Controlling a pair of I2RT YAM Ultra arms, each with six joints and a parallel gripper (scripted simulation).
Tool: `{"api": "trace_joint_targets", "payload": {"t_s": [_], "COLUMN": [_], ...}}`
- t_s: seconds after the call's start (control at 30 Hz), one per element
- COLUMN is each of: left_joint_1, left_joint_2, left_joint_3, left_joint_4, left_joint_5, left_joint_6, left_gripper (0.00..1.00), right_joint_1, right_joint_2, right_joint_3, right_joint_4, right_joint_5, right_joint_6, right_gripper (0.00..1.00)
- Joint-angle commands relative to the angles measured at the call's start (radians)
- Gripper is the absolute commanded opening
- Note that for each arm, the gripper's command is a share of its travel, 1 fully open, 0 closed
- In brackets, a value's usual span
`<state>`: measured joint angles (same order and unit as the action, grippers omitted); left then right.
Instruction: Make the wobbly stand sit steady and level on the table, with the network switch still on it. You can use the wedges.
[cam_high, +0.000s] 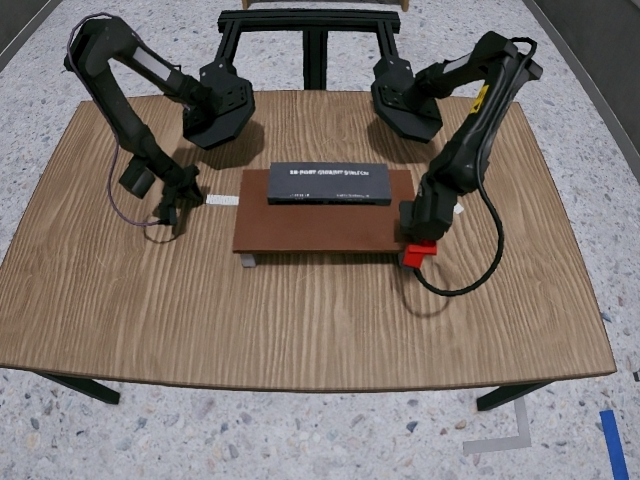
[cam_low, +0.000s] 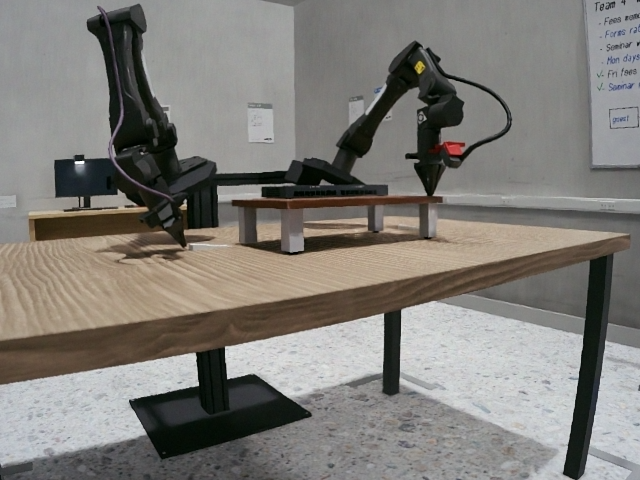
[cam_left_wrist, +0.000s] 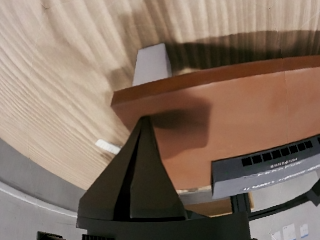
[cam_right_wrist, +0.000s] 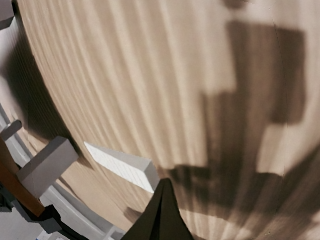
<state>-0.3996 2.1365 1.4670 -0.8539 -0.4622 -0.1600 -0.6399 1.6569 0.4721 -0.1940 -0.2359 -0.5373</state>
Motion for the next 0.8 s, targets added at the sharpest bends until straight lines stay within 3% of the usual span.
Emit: {"api": "trace_joint_targets", "payload": {"t_s": [0.0, 0.57, 0.67, 0.77], "left_joint_1": [-0.015, -0.015, -0.015, -0.015], "left_joint_2": [0.009, 0.009, 0.009, 0.009], "left_joint_3": [0.019, 0.019, 0.019, 0.019], "left_joint_4": [0.022, 0.022, 0.022, 0.022], "left_joint_5": [0.009, 0.009, 0.009, 0.009], "left_joint_6": [0.005, 0.005, 0.005, 0.005], "left_gripper": [0.0, 0.0, 0.0, 0.0], "right_joint_1": [0.014, 0.045, 0.055, 0.06], "right_joint_2": [-0.027, 0.007, -0.005, 0.001], "right_joint_3": [-0.007, -0.054, 0.018, -0.062], "right_joint_4": [0.011, 0.039, 0.05, 0.056], "right_joint_5": [-0.014, -0.004, 0.009, 0.01], "right_joint_6": [0.005, 0.036, 0.052, 0.057], "right_gripper": [0.0, 0.0, 0.0, 0.0]}}
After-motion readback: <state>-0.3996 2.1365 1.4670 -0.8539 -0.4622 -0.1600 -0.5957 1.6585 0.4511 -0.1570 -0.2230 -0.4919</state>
